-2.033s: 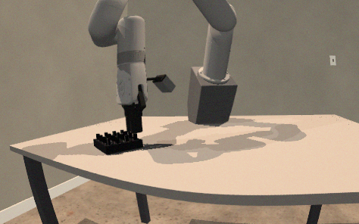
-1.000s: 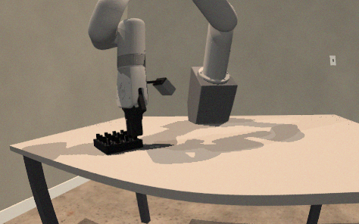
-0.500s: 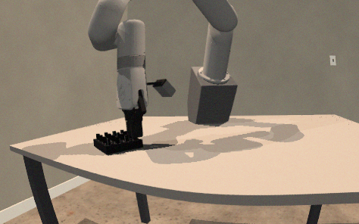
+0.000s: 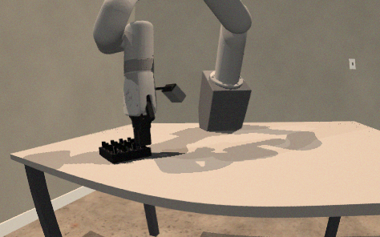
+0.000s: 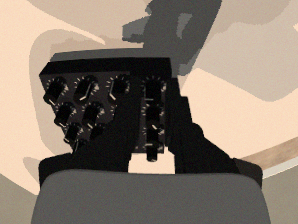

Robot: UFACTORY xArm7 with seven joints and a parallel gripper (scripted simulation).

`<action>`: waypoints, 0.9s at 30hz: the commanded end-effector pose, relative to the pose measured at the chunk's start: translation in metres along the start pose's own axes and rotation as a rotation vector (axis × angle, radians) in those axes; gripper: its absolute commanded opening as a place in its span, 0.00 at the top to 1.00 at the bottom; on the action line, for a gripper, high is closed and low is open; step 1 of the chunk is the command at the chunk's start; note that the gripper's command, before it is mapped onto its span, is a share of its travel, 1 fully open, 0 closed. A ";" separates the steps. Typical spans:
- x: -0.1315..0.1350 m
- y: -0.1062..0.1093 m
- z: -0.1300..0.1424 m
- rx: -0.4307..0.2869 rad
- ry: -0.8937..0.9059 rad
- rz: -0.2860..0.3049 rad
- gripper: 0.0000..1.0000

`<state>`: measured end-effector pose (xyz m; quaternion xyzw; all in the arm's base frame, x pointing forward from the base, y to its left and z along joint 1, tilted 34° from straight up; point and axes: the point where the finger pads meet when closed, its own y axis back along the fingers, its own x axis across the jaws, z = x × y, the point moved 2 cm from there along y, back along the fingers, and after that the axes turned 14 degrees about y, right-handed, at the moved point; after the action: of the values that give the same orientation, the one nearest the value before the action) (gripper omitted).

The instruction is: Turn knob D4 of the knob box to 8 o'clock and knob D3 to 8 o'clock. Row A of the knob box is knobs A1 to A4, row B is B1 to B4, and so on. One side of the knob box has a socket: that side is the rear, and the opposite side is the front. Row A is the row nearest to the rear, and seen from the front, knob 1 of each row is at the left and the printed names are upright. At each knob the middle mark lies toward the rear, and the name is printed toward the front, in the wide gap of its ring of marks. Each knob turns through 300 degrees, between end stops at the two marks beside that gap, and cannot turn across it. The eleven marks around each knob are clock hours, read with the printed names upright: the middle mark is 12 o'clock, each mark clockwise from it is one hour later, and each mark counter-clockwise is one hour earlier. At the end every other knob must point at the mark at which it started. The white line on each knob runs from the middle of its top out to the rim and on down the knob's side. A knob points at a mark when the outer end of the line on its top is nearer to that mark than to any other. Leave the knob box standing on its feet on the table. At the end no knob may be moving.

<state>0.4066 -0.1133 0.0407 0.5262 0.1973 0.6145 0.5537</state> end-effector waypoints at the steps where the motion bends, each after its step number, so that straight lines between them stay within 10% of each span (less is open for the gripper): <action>1: -0.001 0.001 0.001 -0.002 0.000 -0.002 0.81; 27: -0.001 0.001 0.001 -0.002 0.000 -0.002 0.92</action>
<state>0.4066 -0.1132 0.0407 0.5262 0.1973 0.6145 0.5536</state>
